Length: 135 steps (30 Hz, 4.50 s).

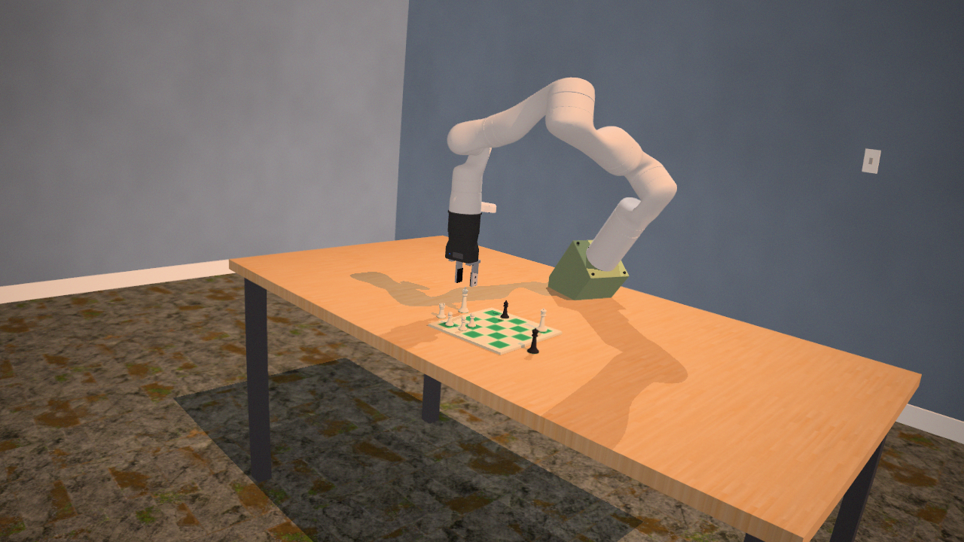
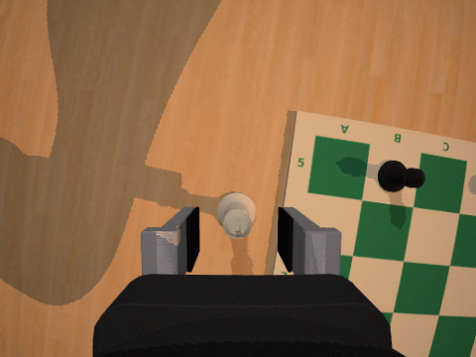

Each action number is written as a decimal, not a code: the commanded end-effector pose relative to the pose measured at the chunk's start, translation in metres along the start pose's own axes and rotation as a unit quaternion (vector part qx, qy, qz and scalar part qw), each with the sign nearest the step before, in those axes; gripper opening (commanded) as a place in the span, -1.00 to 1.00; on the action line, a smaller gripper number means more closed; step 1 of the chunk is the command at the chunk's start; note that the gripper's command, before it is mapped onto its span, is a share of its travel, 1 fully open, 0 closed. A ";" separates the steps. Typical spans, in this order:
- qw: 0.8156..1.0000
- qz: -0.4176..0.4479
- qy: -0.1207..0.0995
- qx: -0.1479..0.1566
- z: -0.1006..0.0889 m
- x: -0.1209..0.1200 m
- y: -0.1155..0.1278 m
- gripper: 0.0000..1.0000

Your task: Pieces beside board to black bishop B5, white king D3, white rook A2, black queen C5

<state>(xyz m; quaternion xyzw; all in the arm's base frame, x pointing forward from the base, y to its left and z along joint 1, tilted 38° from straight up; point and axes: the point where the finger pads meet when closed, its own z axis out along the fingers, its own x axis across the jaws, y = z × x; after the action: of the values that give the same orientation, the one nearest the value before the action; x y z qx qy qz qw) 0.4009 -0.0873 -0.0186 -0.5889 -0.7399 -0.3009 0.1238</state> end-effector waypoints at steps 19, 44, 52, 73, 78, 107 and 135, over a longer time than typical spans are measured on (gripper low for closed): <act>1.000 0.000 -0.001 -0.001 -0.001 0.000 0.000 0.58; 1.000 0.000 -0.001 -0.001 -0.001 -0.001 0.001 0.58; 1.000 0.000 -0.001 -0.001 -0.001 -0.001 0.001 0.58; 1.000 0.000 -0.001 -0.001 0.000 -0.001 0.001 0.58; 1.000 0.000 -0.001 -0.001 0.002 -0.001 0.001 0.58; 1.000 0.000 -0.001 -0.001 0.043 -0.001 0.001 0.58; 1.000 0.000 -0.001 -0.001 0.043 -0.001 0.001 0.58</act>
<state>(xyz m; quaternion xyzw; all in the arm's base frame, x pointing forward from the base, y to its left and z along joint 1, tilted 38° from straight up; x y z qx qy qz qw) 0.4088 -0.0620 -0.0530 -0.5888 -0.7399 -0.3009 0.1238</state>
